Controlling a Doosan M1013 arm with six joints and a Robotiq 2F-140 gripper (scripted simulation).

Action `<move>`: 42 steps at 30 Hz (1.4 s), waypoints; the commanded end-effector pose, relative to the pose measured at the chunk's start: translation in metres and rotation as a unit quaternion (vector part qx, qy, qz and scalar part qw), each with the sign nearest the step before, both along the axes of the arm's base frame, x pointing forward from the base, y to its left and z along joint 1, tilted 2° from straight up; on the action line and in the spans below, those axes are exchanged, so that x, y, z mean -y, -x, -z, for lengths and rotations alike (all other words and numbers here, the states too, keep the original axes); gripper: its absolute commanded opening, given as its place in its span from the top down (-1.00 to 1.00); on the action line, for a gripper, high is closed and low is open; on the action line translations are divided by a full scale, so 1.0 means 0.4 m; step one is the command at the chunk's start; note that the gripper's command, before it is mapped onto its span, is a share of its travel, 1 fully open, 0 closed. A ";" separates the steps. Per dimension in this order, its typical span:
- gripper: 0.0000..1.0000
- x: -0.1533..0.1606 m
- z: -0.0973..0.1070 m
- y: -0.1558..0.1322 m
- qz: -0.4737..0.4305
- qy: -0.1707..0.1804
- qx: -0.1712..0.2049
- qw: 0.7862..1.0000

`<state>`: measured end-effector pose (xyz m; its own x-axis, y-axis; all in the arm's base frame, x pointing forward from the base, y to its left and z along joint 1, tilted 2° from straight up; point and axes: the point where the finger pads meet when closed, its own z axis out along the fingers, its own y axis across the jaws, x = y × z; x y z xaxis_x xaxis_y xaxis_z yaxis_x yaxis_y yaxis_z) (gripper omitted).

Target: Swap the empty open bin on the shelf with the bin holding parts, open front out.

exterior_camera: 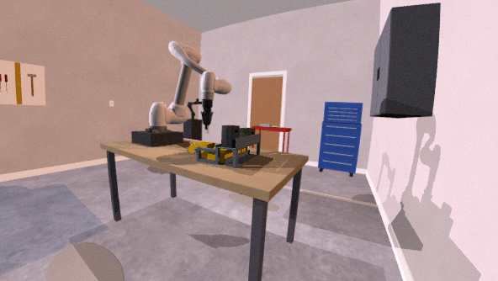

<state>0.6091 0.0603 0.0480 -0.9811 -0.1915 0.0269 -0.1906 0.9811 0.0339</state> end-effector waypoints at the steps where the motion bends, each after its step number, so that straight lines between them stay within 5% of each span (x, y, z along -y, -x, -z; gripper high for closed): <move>1: 0.80 0.003 -0.010 -0.001 0.002 0.000 0.001 1.000; 9: 0.80 0.012 -0.009 -0.016 0.027 0.001 0.000 1.000; 16: 0.80 0.132 0.012 -0.179 0.242 0.007 -0.004 0.970; 18: 0.80 0.132 0.012 -0.179 0.242 0.007 -0.004 0.970; 23: 0.80 0.247 0.037 -0.302 0.402 0.008 -0.006 0.916; 33: 0.80 0.384 0.073 -0.418 0.626 0.013 -0.012 0.780; 35: 0.80 0.384 0.073 -0.418 0.626 0.013 -0.012 0.780; 36: 0.80 0.386 0.073 -0.419 0.677 0.017 -0.016 0.736; 38: 0.80 0.386 0.073 -0.419 0.707 0.022 -0.019 0.707; 42: 0.80 0.386 0.073 -0.419 0.707 0.022 -0.019 0.707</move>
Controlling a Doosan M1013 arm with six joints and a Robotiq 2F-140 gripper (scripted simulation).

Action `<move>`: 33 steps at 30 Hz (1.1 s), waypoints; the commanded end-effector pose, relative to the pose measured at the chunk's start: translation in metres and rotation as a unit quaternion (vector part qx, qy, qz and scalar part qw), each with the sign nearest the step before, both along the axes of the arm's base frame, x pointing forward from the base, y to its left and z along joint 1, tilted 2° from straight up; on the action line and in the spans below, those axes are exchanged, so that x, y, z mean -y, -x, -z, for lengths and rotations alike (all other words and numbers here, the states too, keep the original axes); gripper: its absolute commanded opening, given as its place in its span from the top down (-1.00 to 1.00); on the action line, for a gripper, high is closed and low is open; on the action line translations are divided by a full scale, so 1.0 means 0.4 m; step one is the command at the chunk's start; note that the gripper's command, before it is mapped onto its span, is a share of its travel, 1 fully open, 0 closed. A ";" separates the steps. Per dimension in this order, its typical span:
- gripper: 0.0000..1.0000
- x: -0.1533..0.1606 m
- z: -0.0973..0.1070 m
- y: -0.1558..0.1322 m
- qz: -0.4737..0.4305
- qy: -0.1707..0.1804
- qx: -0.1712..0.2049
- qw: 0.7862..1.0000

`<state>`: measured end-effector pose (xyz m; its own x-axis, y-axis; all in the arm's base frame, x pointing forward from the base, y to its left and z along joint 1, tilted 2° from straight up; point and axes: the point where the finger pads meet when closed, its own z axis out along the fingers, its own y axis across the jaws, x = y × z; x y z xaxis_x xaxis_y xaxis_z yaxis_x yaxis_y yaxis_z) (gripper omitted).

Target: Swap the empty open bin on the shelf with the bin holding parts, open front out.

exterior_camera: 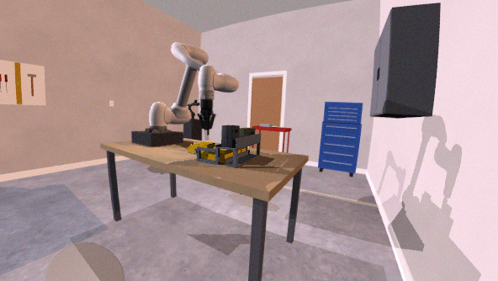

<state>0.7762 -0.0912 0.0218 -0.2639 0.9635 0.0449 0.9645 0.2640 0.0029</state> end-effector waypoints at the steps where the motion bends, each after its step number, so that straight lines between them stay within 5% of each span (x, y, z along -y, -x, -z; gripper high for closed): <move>1: 0.80 0.007 0.008 -0.001 0.038 0.009 -0.012 0.999; 2: -0.23 0.007 0.008 -0.001 0.038 0.009 -0.012 0.999; 33: -0.23 0.007 0.008 -0.001 0.038 0.009 -0.012 0.999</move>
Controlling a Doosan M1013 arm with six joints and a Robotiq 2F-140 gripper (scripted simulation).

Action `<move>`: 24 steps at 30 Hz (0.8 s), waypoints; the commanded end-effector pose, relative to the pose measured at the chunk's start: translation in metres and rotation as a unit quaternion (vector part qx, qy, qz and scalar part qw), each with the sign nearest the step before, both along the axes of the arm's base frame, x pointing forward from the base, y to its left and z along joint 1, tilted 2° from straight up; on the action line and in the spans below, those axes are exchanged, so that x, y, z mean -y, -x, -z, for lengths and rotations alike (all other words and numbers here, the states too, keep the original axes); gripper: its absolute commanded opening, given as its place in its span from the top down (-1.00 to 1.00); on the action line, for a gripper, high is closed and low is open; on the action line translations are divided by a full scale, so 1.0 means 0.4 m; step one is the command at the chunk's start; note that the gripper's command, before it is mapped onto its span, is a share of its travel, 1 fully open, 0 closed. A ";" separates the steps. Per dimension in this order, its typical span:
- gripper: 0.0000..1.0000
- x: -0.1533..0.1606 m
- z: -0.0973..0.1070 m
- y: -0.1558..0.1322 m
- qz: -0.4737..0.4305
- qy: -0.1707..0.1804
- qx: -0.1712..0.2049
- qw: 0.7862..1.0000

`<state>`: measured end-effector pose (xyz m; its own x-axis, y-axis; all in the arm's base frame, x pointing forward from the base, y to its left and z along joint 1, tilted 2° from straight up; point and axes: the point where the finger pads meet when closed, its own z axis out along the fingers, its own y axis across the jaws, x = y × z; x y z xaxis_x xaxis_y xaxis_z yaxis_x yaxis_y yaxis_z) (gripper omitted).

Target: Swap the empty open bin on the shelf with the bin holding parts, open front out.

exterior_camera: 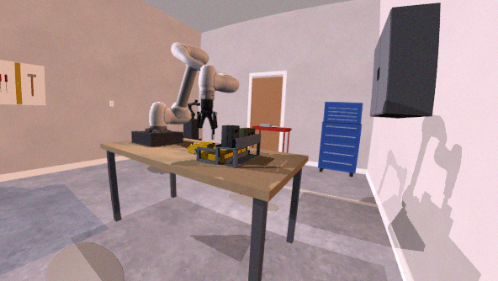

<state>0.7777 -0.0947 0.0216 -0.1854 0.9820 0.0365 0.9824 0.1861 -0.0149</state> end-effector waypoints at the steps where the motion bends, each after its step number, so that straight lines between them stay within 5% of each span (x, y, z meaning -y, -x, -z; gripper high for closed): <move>1: -0.23 -0.001 0.007 0.002 -0.002 0.002 -0.004 1.000; 24: -0.23 -0.003 0.045 0.003 -0.002 0.002 -0.004 1.000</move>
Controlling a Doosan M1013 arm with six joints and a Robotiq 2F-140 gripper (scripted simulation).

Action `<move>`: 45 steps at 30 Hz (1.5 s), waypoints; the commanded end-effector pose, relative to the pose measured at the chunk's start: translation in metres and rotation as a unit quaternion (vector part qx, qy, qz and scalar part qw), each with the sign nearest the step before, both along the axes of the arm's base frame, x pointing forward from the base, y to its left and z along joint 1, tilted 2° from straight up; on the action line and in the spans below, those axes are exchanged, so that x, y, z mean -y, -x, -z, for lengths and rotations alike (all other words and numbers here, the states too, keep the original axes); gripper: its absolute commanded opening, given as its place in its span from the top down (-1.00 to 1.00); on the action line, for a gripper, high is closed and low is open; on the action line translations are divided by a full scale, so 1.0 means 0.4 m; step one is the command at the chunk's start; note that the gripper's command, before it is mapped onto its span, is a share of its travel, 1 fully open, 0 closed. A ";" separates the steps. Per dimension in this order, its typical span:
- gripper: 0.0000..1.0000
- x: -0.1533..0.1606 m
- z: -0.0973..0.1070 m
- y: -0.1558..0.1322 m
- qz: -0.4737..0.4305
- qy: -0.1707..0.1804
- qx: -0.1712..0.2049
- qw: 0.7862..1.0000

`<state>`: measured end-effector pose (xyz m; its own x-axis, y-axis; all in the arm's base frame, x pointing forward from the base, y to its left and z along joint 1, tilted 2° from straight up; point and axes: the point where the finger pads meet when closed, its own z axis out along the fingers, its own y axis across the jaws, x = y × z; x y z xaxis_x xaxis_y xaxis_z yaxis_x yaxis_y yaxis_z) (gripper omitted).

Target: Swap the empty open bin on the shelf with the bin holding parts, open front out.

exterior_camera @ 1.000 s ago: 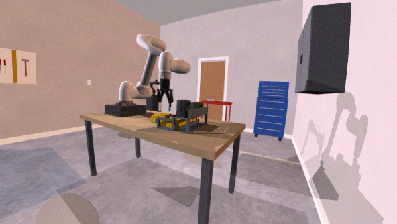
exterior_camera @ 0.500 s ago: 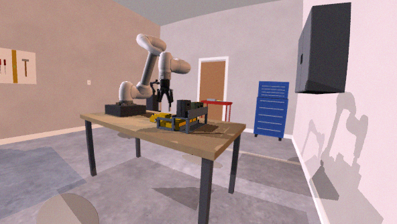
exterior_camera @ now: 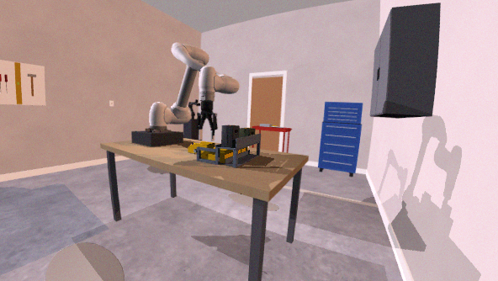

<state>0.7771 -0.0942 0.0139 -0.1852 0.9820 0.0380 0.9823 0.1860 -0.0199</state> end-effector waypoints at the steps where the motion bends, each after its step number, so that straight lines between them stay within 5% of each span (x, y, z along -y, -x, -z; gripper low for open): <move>1: -0.23 -0.002 0.030 0.002 -0.002 0.003 -0.002 1.000; 29: -0.23 -0.006 0.140 0.004 -0.002 0.003 -0.002 1.000; 45: -0.23 -0.007 0.157 0.004 -0.002 0.003 -0.002 1.000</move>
<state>0.7763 -0.0927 -0.0436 -0.1854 0.9820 0.0365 0.9823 0.1863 -0.0210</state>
